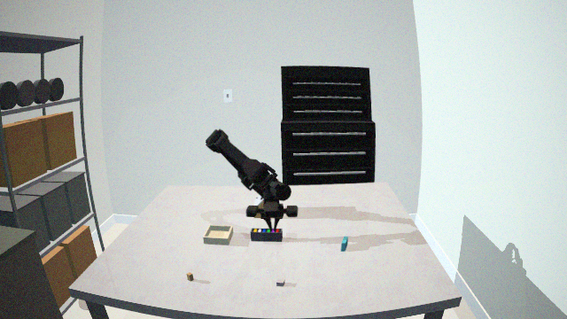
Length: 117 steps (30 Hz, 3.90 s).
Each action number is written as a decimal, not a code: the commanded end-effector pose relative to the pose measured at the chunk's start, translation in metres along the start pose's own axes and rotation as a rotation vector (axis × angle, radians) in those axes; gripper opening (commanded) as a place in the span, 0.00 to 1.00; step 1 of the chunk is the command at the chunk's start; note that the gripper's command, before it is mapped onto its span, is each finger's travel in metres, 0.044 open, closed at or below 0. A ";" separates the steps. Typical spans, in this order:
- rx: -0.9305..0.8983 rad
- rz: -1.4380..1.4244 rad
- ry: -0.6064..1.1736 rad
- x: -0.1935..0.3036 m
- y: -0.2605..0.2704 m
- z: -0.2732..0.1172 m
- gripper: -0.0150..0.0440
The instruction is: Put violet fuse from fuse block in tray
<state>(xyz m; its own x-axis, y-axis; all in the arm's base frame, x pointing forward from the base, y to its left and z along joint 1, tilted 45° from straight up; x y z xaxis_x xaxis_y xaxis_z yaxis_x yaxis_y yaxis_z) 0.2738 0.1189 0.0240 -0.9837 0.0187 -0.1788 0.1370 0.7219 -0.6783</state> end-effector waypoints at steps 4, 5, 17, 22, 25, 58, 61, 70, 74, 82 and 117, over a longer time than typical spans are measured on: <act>0.000 0.001 0.000 0.000 0.000 -0.001 0.25; 0.000 0.001 0.000 0.000 0.000 -0.001 0.25; -0.001 0.000 -0.001 0.000 0.000 -0.007 0.25; -0.001 -0.001 -0.001 0.000 0.000 -0.009 0.25; -0.001 -0.001 -0.001 0.000 0.000 -0.011 0.25; -0.001 -0.004 -0.001 0.000 0.001 -0.027 0.25; -0.001 -0.004 -0.001 0.000 0.001 -0.028 0.25; 0.000 -0.005 -0.002 0.000 0.001 -0.033 0.25; 0.000 -0.005 -0.002 0.000 0.001 -0.035 0.25; 0.000 -0.005 -0.002 0.000 0.001 -0.039 0.25; -0.022 -0.010 -0.002 -0.049 -0.128 -0.062 0.25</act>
<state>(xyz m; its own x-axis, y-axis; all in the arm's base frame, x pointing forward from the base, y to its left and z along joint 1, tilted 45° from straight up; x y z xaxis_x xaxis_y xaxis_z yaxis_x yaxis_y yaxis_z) 0.2966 0.0814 0.1509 -0.9845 0.0161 -0.1744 0.1290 0.7402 -0.6599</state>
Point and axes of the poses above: the point midway between the two fingers, 35 mm back from their tips, its own z axis out along the fingers, its own y axis across the jaws, x = y × z, the point moved 10 cm from there along -z, back along the fingers, and after that the axes turned 11 degrees about z, right-handed, at the moved point
